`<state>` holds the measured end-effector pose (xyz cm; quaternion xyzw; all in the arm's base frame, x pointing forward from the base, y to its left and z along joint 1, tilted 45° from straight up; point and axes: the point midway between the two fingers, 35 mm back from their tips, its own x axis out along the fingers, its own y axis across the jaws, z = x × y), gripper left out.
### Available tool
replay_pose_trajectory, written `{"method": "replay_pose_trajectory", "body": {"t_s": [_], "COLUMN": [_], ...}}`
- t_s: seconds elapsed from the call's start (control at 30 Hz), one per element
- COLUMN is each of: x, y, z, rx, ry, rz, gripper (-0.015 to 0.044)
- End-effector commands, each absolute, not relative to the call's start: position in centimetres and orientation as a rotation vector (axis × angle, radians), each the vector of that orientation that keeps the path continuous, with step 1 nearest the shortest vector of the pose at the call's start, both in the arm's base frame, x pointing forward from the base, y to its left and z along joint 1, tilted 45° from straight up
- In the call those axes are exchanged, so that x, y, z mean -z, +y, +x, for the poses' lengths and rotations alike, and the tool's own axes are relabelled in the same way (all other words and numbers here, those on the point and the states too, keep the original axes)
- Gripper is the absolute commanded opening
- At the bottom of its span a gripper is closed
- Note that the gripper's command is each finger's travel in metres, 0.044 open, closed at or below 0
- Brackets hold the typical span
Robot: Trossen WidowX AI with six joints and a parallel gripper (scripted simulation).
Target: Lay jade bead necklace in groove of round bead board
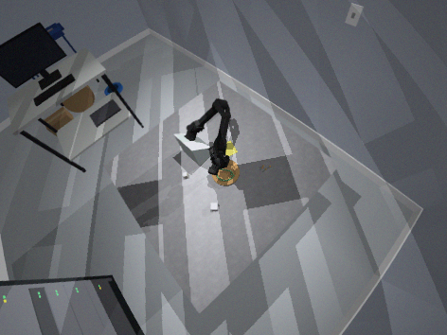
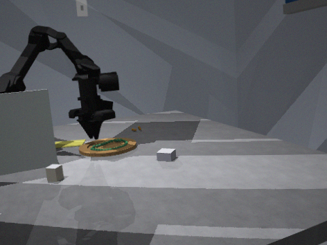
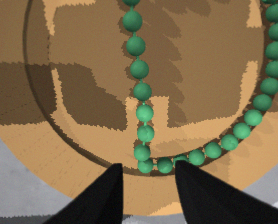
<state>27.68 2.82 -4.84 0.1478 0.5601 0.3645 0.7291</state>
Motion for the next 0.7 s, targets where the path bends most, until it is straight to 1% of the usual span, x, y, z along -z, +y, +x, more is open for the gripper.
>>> {"method": "replay_pose_trajectory", "body": {"t_s": [0.0,0.67], "x": [5.3,7.0], "y": [3.3,5.0], "z": [27.6,27.6], "rx": [-0.801,-0.8], "ry": [1.241,1.249], "rz": [0.334,0.34], "gripper": [0.012,0.012]}}
